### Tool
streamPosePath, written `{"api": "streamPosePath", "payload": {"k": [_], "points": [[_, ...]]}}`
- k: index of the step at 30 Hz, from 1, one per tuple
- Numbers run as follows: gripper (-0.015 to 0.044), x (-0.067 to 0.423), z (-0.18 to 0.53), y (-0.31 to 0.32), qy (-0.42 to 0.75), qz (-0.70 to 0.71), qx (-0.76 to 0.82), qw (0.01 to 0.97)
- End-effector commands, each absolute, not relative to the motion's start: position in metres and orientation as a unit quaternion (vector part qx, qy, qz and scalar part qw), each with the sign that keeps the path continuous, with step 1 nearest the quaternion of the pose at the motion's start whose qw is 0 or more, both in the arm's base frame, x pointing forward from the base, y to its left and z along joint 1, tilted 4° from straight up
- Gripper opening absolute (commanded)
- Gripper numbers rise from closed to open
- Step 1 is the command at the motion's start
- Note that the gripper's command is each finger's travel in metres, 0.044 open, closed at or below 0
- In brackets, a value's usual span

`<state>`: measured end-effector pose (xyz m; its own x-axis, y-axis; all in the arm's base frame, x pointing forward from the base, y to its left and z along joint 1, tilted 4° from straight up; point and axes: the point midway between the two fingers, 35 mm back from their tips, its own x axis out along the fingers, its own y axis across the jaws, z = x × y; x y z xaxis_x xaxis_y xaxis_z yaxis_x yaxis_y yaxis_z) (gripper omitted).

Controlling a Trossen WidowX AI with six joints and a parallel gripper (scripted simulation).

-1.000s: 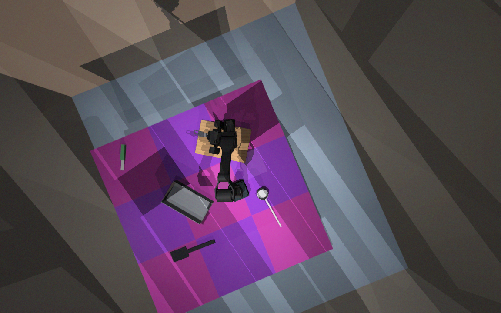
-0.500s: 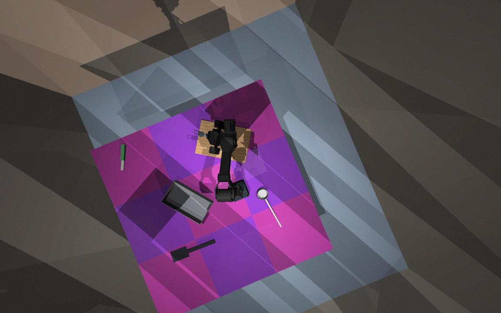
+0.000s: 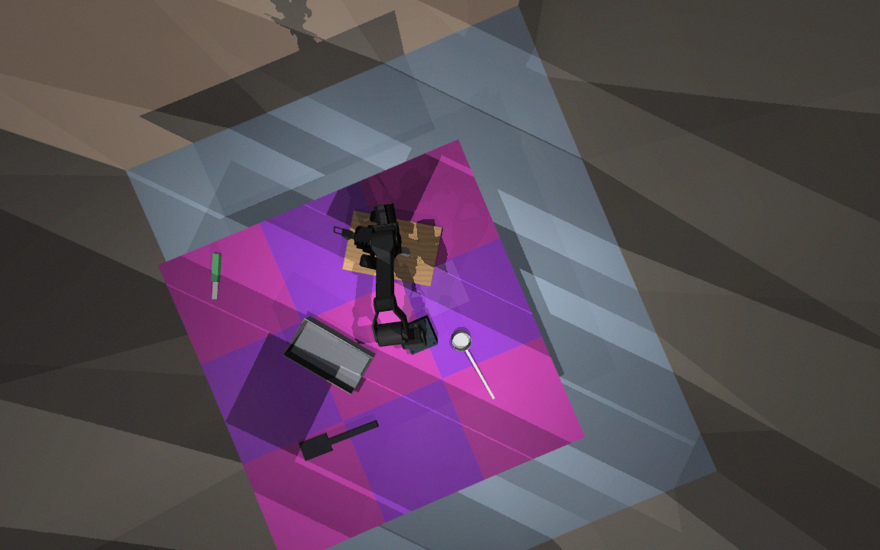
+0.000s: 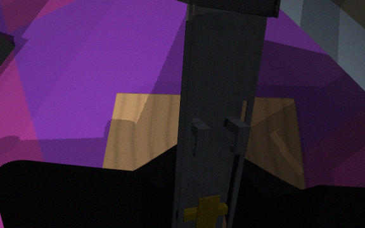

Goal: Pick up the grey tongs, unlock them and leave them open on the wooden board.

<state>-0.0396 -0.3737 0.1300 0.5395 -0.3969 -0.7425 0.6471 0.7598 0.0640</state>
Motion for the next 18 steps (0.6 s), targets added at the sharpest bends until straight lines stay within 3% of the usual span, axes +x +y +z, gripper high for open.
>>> {"api": "streamPosePath", "payload": {"k": [1, 18], "points": [[-0.015, -0.038, 0.127, -0.378, 0.411, -0.299, 0.182, 0.842], [-0.015, -0.027, 0.106, -0.384, 0.62, -0.258, 0.228, 0.705]]}}
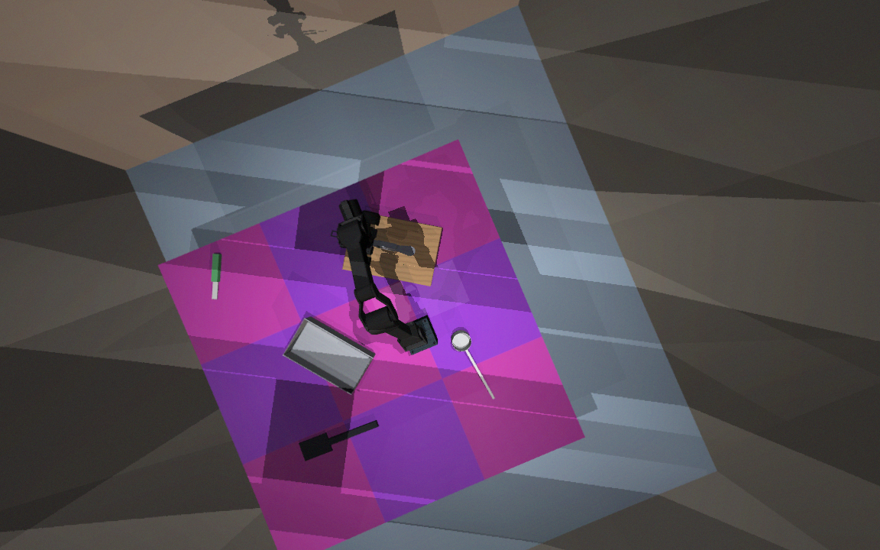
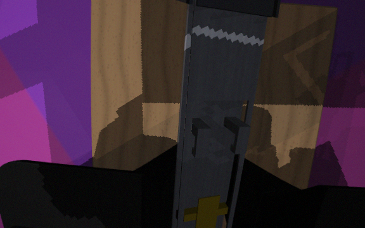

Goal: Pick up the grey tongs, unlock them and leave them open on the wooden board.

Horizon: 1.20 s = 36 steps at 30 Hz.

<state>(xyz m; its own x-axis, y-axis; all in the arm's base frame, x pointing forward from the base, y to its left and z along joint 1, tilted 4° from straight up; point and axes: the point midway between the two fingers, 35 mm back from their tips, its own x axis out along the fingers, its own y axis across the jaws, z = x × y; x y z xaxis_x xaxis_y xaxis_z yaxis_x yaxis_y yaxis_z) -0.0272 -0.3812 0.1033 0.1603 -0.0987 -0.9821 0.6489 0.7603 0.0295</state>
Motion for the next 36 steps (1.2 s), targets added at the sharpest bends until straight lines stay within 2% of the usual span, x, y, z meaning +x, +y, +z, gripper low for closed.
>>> {"api": "streamPosePath", "payload": {"k": [1, 36], "points": [[-0.015, -0.027, 0.106, -0.384, 0.63, -0.256, 0.228, 0.697], [-0.015, -0.025, 0.068, -0.389, 0.638, -0.255, 0.227, 0.69]]}}
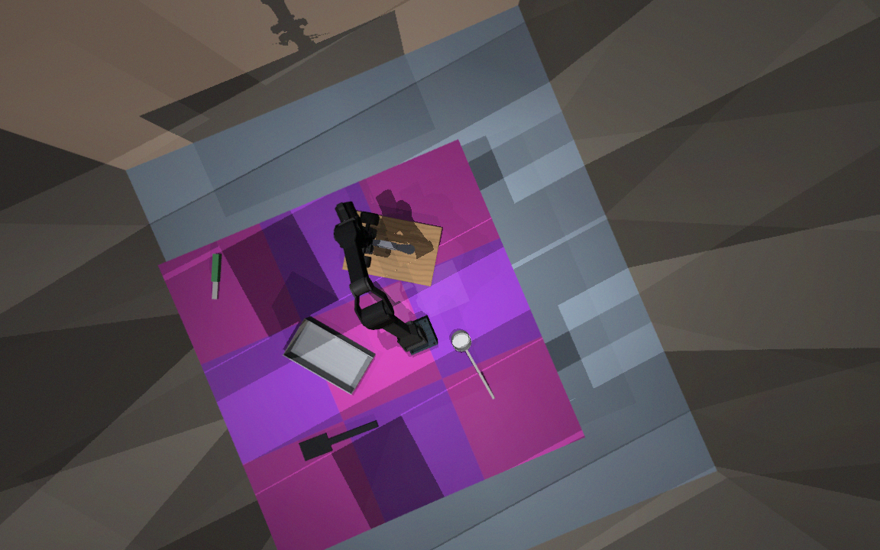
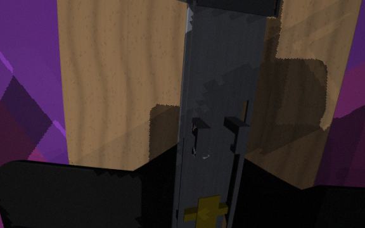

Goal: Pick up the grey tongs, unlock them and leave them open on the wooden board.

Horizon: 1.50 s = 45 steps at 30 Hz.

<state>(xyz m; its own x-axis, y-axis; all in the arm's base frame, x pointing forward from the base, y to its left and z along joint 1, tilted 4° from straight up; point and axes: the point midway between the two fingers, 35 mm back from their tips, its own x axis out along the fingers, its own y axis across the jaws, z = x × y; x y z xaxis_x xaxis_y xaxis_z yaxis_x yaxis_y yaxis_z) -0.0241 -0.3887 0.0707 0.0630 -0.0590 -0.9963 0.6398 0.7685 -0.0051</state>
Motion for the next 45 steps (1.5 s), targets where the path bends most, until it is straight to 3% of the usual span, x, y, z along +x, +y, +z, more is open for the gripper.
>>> {"api": "streamPosePath", "payload": {"k": [1, 32, 45], "points": [[-0.015, -0.025, 0.067, -0.389, 0.638, -0.255, 0.227, 0.69], [-0.015, -0.022, 0.022, -0.389, 0.637, -0.255, 0.228, 0.69], [0.0191, -0.021, 0.022, -0.388, 0.636, -0.252, 0.229, 0.692]]}}
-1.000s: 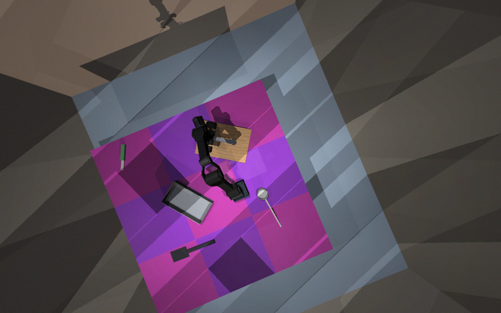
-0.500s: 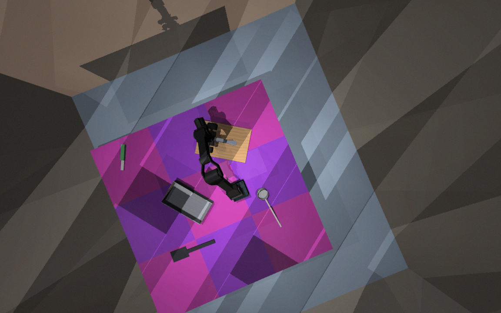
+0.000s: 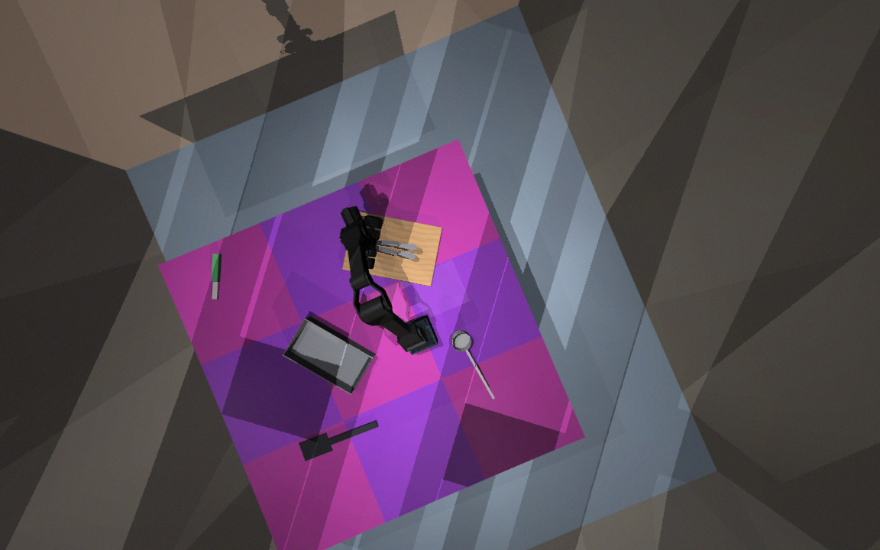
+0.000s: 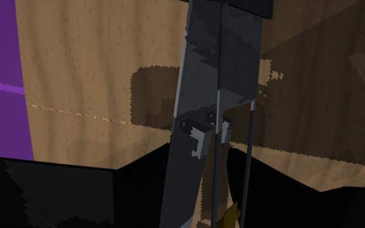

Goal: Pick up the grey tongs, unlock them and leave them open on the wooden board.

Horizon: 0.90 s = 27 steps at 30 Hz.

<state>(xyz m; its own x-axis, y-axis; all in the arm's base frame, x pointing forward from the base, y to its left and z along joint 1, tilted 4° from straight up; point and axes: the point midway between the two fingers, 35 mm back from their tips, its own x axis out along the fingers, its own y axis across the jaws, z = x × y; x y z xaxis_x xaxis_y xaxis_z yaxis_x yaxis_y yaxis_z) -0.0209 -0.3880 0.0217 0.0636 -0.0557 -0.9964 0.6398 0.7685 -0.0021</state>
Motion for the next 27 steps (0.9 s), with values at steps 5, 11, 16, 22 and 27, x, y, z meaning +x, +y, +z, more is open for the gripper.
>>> {"api": "streamPosePath", "payload": {"k": [5, 11, 16, 22, 27], "points": [[0.0323, -0.021, 0.022, -0.388, 0.636, -0.252, 0.229, 0.692], [0.044, -0.021, 0.022, -0.388, 0.636, -0.252, 0.229, 0.692], [0.044, 0.0, 0.041, -0.372, 0.636, -0.252, 0.23, 0.692], [0.044, 0.049, 0.085, -0.312, 0.636, -0.252, 0.231, 0.692], [0.044, 0.071, 0.104, -0.269, 0.636, -0.251, 0.232, 0.692]]}}
